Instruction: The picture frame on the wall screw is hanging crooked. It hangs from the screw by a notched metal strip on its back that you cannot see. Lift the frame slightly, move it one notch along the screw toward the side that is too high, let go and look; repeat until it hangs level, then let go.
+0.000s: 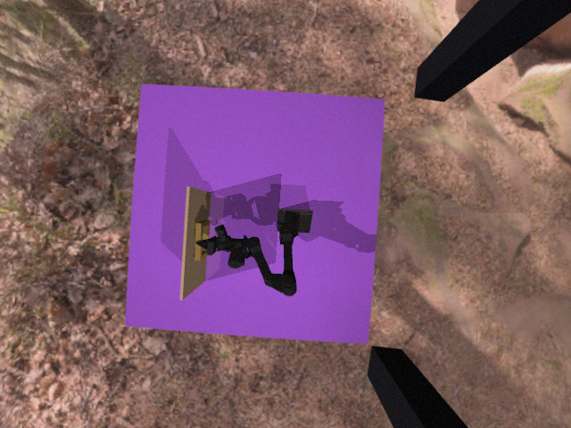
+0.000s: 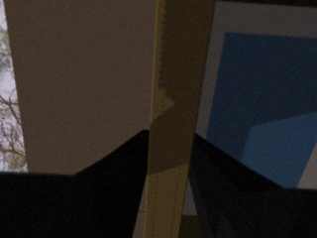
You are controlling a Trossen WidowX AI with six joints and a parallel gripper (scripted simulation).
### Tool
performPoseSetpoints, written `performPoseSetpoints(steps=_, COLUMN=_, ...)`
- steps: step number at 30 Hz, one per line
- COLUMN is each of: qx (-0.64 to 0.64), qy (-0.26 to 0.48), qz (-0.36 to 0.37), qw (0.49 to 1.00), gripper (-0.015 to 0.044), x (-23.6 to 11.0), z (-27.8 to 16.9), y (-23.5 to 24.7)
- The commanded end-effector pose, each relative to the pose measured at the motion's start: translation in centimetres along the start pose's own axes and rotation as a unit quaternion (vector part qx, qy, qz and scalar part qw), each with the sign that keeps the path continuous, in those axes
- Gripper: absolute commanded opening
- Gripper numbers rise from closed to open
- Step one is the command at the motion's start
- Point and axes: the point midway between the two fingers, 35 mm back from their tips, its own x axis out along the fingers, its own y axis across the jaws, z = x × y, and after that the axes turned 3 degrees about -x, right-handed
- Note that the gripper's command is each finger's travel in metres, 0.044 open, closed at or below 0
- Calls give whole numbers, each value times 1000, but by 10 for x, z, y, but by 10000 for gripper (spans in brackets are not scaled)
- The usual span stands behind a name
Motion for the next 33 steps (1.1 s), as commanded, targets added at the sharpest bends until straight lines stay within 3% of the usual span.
performPoseSetpoints(steps=1, qx=12, qy=1, qz=0, qw=1000, gripper=0, x=0, z=0, y=0)
performPoseSetpoints(steps=15, qx=50, qy=1, qz=0, qw=999, gripper=0, x=0, z=0, y=0)
performPoseSetpoints(steps=25, qx=42, qy=0, qz=0, qw=999, gripper=260, x=0, z=0, y=0)
performPoseSetpoints(steps=29, qx=41, qy=0, qz=0, qw=999, gripper=260, x=-1, z=0, y=0)
performPoseSetpoints(steps=33, qx=23, qy=-1, qz=1, qw=1000, gripper=260, x=-28, z=-6, y=4)
